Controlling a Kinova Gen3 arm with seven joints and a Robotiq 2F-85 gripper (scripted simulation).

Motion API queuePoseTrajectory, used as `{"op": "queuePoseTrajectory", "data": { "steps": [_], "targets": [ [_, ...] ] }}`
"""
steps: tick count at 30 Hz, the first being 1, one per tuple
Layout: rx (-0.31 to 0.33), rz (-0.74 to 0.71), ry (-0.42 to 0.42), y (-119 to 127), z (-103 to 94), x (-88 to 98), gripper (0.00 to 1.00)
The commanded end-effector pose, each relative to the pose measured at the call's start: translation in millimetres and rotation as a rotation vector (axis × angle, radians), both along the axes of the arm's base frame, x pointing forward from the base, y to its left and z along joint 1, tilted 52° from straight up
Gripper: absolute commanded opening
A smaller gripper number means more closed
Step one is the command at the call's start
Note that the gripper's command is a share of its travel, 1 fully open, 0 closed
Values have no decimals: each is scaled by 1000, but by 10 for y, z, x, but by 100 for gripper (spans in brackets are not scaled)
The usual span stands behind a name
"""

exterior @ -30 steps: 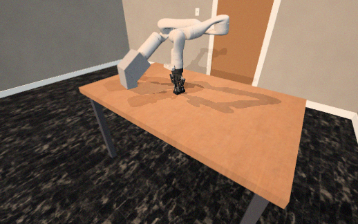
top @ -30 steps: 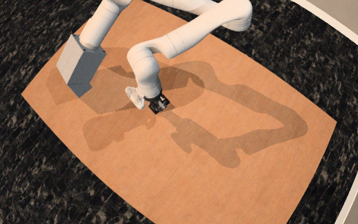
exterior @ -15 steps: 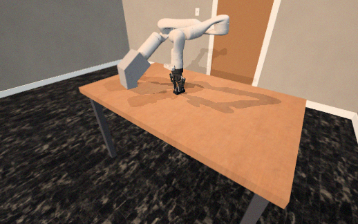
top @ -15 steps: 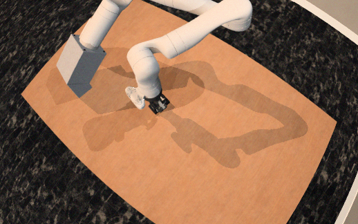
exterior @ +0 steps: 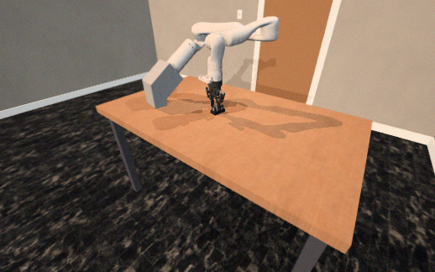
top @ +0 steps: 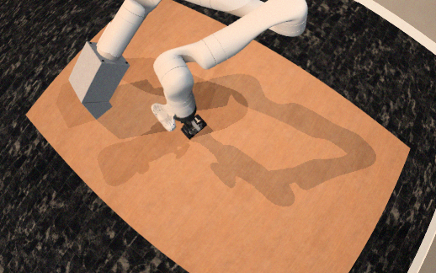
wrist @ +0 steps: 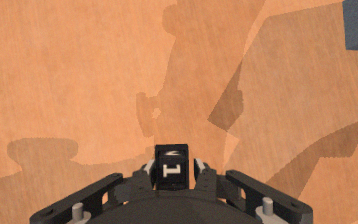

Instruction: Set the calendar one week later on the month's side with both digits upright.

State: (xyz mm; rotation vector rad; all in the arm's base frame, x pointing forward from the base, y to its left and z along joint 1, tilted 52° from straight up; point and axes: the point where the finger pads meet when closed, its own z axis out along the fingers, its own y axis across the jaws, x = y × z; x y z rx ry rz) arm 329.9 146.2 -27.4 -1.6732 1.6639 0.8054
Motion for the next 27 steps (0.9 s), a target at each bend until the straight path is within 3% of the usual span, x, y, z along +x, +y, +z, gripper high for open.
{"op": "queuePoseTrajectory", "data": {
  "steps": [1,15,24,25,27],
  "targets": [
    [-2,-10,-8,-72,51,40,46],
    [-2,-10,-8,-572,437,23,46],
    [-2,-10,-8,-636,486,21,46],
    [-2,-10,-8,-636,486,21,100],
    [-2,-10,-8,-636,486,21,100]
  ]
}}
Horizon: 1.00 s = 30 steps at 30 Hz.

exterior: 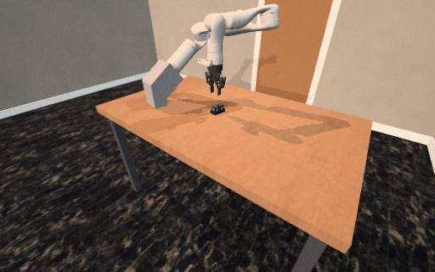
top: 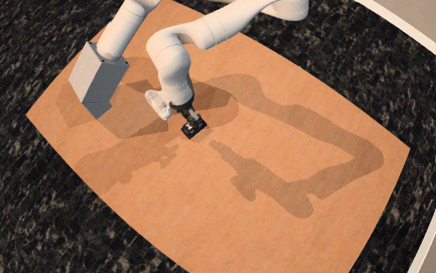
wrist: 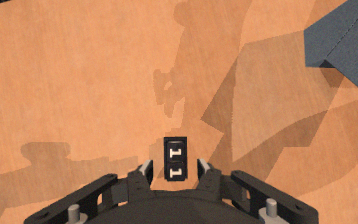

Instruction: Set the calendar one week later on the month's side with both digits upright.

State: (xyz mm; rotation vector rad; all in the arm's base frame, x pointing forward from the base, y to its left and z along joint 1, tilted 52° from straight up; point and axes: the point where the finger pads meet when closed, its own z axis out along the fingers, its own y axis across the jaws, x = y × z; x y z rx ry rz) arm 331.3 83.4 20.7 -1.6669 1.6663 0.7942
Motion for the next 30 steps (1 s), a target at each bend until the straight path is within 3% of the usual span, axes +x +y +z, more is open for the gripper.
{"op": "queuePoseTrajectory", "data": {
  "steps": [1,20,30],
  "targets": [
    [0,-2,-2,-8,5,6,100],
    [0,-2,-2,-12,8,6,100],
    [0,-2,-2,-148,113,1,100]
  ]
}}
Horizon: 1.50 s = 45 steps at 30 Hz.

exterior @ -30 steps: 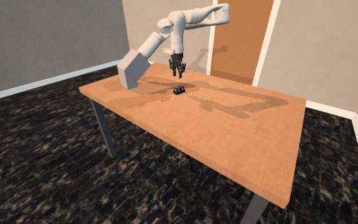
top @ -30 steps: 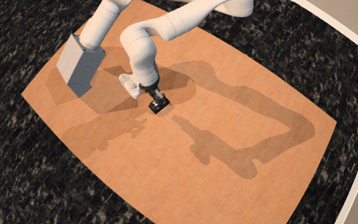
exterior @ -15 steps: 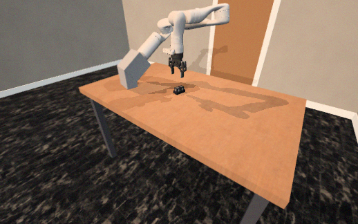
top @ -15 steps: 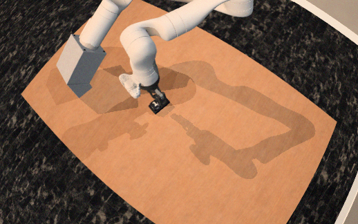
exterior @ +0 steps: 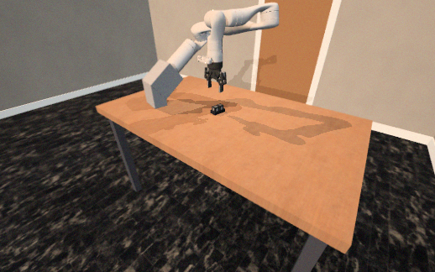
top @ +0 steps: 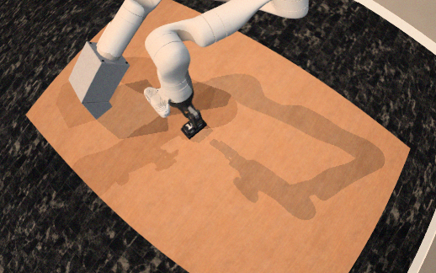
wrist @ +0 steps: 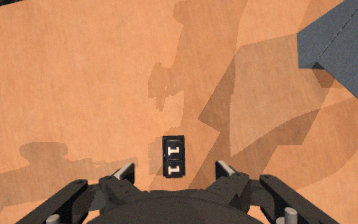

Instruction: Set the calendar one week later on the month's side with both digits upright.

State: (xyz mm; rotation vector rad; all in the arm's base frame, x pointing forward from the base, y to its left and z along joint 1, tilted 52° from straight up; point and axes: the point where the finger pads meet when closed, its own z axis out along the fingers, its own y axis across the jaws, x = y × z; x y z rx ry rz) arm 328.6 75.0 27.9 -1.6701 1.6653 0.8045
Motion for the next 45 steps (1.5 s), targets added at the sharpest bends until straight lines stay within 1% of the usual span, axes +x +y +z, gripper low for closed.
{"op": "queuePoseTrajectory", "data": {
  "steps": [1,11,17,45],
  "targets": [
    [-2,-7,-8,-94,64,28,100],
    [-2,-7,-8,-413,310,17,100],
    [-2,-7,-8,-475,358,15,100],
    [-2,-7,-8,-486,367,15,100]
  ]
}}
